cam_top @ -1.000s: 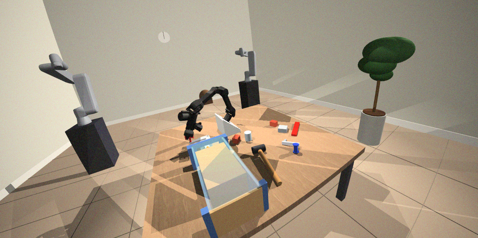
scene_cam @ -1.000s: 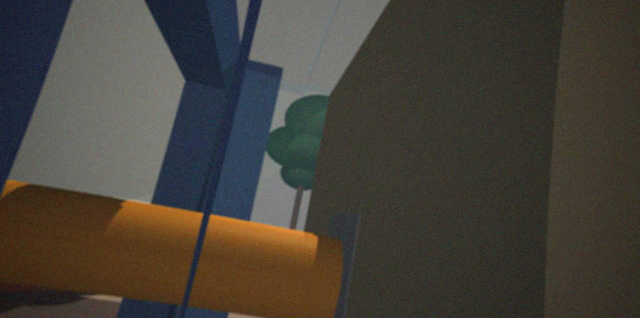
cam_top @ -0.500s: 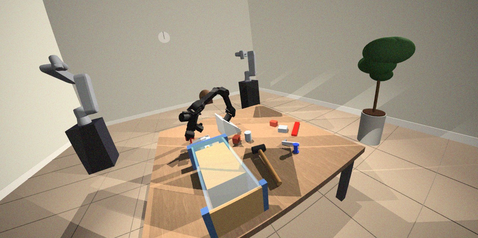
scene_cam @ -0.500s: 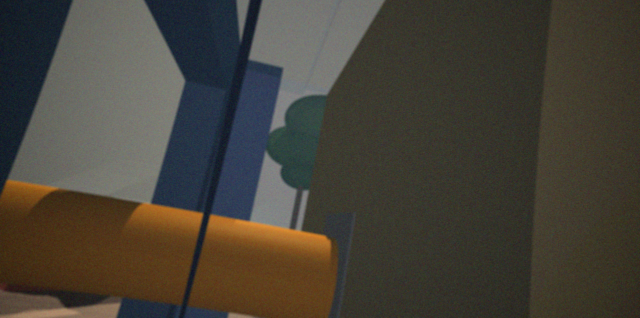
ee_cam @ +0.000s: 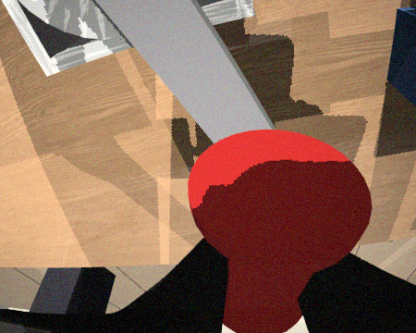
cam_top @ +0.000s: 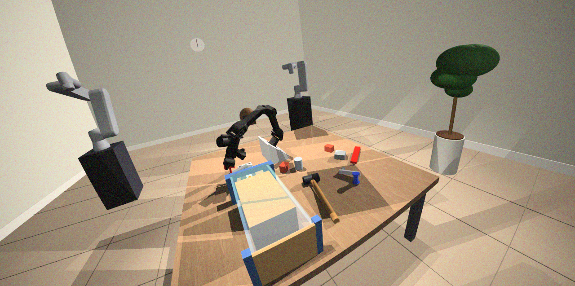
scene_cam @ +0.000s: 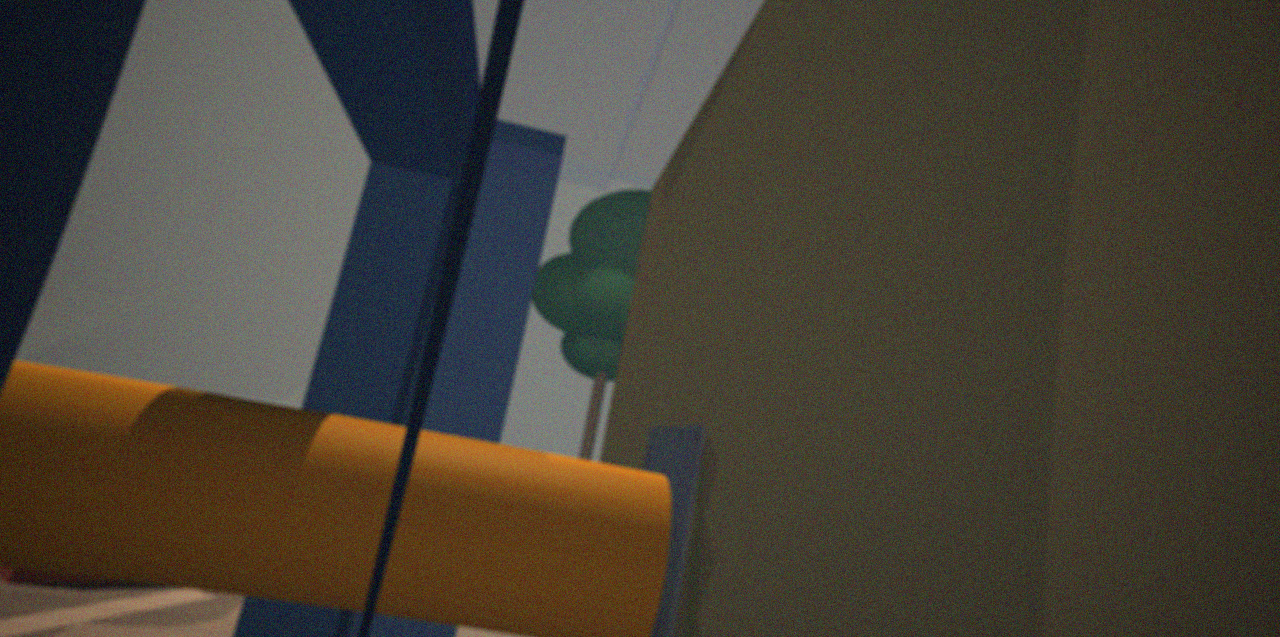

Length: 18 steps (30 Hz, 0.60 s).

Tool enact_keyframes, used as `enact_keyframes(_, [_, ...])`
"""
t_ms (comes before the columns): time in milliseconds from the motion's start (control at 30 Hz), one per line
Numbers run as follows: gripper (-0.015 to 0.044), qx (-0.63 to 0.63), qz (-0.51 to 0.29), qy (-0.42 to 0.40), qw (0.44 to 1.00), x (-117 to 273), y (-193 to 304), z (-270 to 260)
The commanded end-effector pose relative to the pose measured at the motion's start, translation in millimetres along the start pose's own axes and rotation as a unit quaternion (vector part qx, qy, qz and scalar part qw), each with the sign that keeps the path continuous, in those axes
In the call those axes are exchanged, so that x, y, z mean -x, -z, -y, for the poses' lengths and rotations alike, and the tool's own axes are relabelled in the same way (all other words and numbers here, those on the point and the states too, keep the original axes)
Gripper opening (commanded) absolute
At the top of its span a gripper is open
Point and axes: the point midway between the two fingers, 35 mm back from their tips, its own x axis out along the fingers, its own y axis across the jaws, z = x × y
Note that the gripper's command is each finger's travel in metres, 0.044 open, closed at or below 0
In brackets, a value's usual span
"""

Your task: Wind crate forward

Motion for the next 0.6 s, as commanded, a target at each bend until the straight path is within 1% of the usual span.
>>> enact_keyframes(0, [0.0, 0.008, 0.017, 0.012, 1.0, 2.0, -14.7, 14.7])
enact_keyframes(567, [0.0, 0.008, 0.017, 0.013, 1.0, 8.1, -27.1, 26.9])
